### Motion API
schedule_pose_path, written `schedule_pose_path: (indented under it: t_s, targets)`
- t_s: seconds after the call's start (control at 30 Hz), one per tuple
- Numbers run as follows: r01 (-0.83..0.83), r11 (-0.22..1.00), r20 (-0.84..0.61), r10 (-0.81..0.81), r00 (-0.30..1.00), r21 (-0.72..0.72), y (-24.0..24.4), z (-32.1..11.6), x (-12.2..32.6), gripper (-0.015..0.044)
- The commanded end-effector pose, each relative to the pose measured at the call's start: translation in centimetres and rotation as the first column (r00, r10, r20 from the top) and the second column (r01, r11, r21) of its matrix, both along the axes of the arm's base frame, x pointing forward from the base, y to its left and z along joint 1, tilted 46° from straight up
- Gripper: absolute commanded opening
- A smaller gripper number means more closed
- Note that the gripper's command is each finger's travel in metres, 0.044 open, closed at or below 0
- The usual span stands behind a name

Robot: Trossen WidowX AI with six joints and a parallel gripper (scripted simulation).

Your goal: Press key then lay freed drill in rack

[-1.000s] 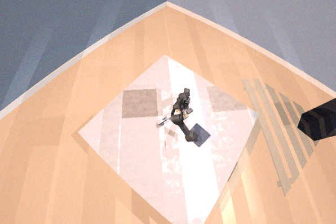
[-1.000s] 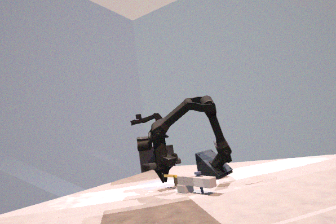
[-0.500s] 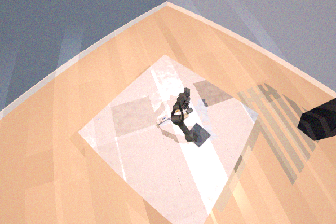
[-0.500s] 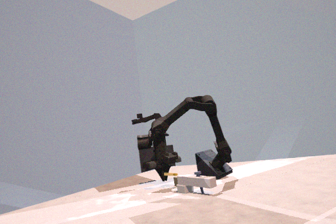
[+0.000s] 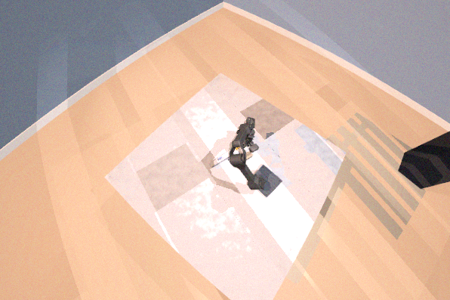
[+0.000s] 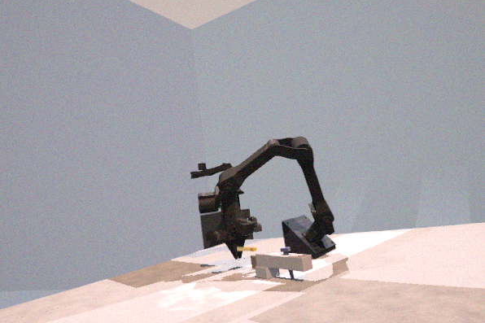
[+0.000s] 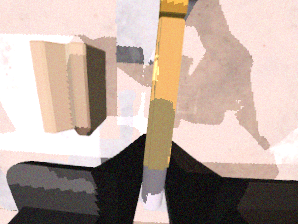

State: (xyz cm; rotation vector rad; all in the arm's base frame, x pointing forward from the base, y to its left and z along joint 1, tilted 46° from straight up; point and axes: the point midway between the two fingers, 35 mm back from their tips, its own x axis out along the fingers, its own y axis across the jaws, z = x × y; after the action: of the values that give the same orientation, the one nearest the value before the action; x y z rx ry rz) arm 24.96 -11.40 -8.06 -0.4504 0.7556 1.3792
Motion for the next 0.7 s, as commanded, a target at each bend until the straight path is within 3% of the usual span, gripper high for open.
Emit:
schedule_pose_path:
  t_s: [0.0, 0.67]
  targets:
    - [-0.004, 1.000, 0.002, 0.004, 1.000, -0.005, -0.26, 0.20, 0.03, 0.0000]
    - [-0.004, 1.000, 0.002, 0.004, 1.000, -0.005, -0.79, 0.82, -0.01, 0.0000]
